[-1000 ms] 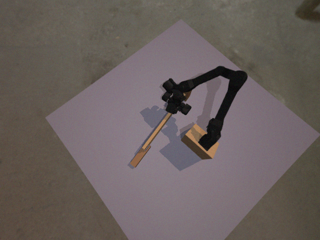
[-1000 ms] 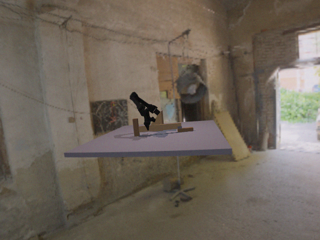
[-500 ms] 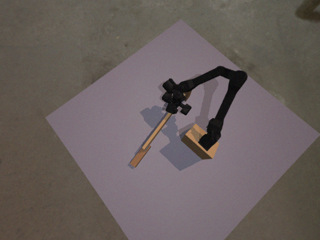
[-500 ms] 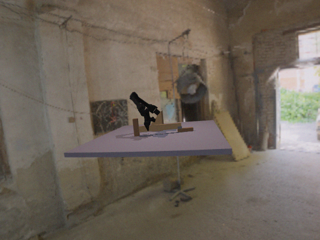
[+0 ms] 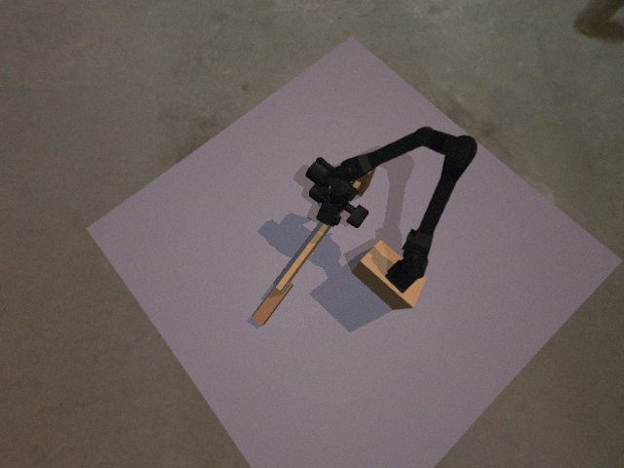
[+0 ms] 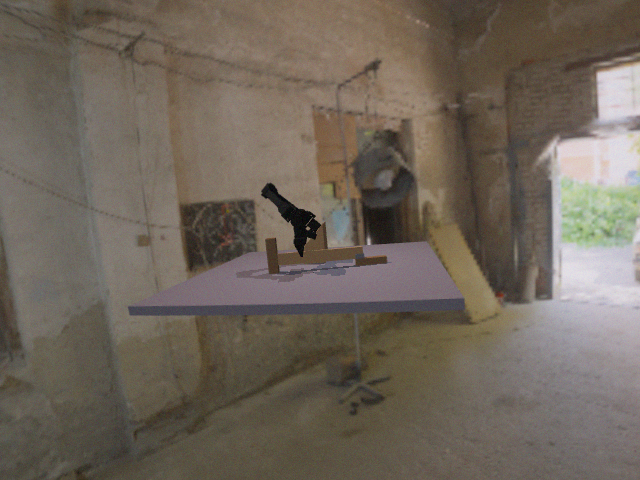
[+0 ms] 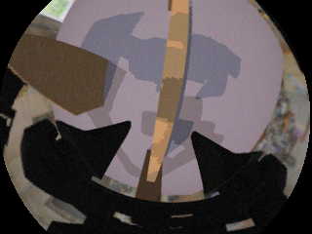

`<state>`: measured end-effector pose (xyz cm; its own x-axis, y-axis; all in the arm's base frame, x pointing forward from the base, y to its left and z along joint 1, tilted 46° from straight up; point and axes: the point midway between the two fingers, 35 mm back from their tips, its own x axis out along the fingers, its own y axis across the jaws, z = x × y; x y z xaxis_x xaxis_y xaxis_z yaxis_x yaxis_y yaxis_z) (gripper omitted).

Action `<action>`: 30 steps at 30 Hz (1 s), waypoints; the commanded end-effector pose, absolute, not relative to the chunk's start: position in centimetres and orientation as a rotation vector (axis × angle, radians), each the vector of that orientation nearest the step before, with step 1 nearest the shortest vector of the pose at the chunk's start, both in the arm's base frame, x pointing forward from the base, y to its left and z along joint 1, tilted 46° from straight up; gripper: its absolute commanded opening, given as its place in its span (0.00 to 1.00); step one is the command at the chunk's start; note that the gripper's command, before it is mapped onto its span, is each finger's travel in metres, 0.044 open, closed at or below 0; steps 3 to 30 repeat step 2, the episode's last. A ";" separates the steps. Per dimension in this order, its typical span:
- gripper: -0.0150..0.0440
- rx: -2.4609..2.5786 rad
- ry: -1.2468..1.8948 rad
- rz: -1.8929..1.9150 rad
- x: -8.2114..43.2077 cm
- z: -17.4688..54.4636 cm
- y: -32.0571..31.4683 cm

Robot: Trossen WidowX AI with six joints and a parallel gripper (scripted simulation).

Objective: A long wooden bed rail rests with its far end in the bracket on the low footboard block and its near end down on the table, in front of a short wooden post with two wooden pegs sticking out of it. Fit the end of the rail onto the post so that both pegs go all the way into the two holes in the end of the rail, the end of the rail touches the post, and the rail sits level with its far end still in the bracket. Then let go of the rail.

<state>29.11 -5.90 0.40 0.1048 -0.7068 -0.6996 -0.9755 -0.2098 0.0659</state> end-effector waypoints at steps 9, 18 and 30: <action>1.00 -1.976 1.641 0.865 29.1 0.4 -5.7; 1.00 -1.976 1.641 0.865 29.1 0.4 -5.7; 1.00 -1.976 1.641 0.865 29.1 0.4 -5.7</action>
